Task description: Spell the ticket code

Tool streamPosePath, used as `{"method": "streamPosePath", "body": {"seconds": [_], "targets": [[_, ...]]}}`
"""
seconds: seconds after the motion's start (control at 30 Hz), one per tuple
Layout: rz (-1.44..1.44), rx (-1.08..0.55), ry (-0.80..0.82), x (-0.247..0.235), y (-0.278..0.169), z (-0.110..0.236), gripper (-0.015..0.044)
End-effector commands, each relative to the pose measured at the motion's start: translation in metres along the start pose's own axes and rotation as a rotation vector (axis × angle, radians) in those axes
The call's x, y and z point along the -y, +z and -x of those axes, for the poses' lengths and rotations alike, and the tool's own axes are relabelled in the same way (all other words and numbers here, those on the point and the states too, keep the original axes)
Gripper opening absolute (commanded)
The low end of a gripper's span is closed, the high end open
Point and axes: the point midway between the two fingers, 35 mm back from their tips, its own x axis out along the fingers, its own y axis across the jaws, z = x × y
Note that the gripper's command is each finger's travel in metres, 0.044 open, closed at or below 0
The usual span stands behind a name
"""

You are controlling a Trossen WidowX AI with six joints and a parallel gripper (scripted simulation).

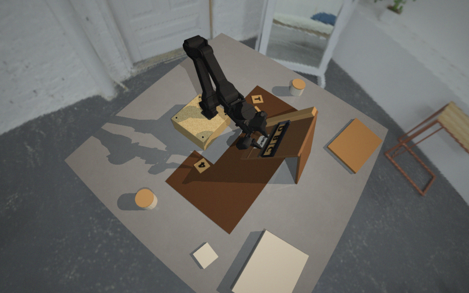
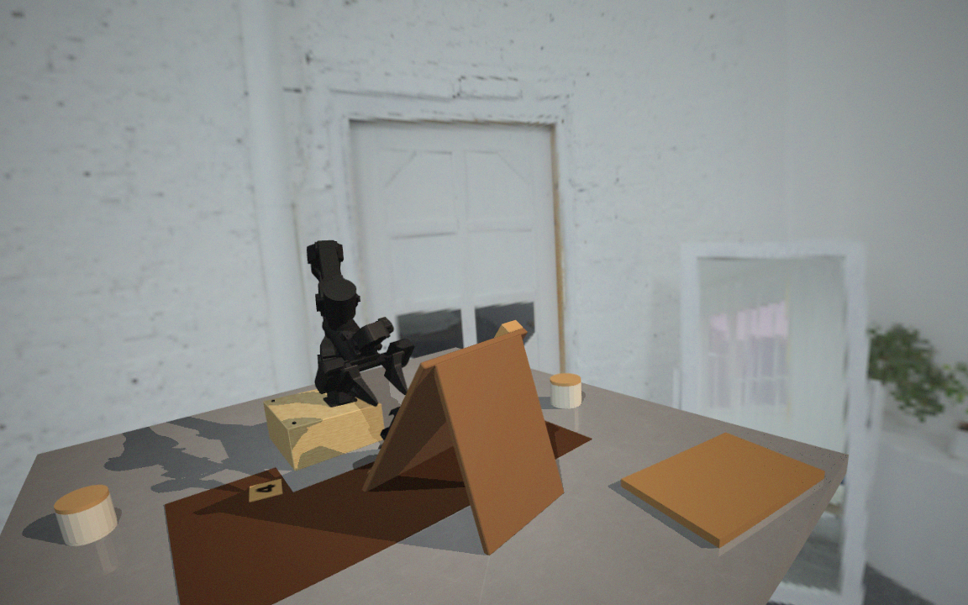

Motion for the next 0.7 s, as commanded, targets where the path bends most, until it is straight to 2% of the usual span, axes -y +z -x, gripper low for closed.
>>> {"method": "streamPosePath", "body": {"seconds": [0.0, 0.3, 0.67], "targets": [[0.0, 0.0, 0.0, -0.0001, -0.0001, -0.0005, 0.0242], [0.0, 0.0, 0.0, -0.0001, -0.0001, -0.0005, 0.0006], [-0.003, -0.028, -0.002, 0.0019, 0.0016, -0.002, 0.0]]}}
